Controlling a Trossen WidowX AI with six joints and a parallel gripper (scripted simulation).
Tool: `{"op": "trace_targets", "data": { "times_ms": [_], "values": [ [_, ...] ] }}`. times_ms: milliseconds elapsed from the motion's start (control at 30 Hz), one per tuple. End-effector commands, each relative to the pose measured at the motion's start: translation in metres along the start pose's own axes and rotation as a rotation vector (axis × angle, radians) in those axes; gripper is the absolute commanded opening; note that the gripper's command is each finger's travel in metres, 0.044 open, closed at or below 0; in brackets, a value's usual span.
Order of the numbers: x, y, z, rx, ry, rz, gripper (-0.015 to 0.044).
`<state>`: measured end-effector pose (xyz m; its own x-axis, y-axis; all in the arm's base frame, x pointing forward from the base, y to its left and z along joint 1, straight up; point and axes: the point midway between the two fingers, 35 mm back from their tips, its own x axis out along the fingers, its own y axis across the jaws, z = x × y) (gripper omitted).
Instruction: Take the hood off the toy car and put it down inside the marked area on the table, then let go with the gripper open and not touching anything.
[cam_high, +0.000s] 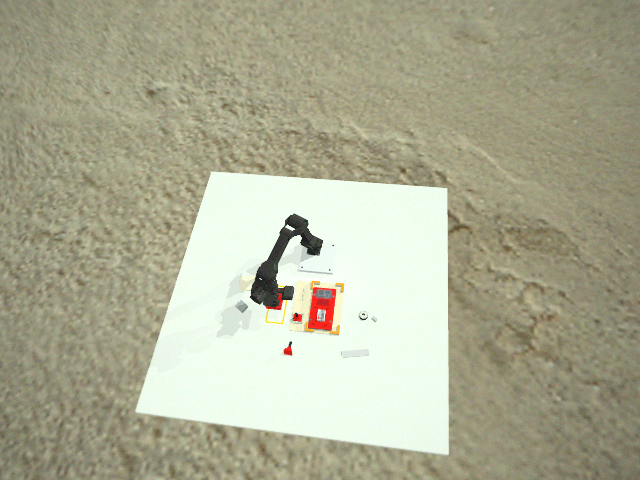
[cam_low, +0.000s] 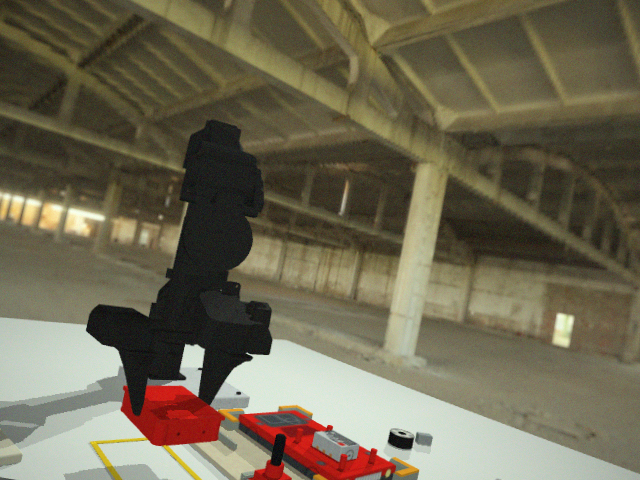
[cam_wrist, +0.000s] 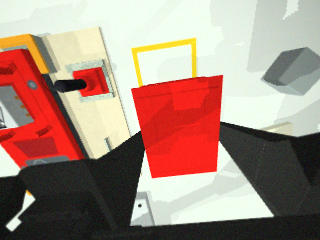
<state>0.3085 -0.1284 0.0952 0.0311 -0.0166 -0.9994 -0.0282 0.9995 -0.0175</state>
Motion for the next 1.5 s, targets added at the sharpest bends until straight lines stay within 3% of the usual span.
{"op": "trace_targets", "data": {
  "times_ms": [0, 1467],
  "values": [
    [0.003, 0.001, 0.0, -0.004, 0.0, 0.003, 0.0],
    [0.028, 0.001, -0.002, -0.004, 0.001, 0.003, 0.0]
  ]
}}
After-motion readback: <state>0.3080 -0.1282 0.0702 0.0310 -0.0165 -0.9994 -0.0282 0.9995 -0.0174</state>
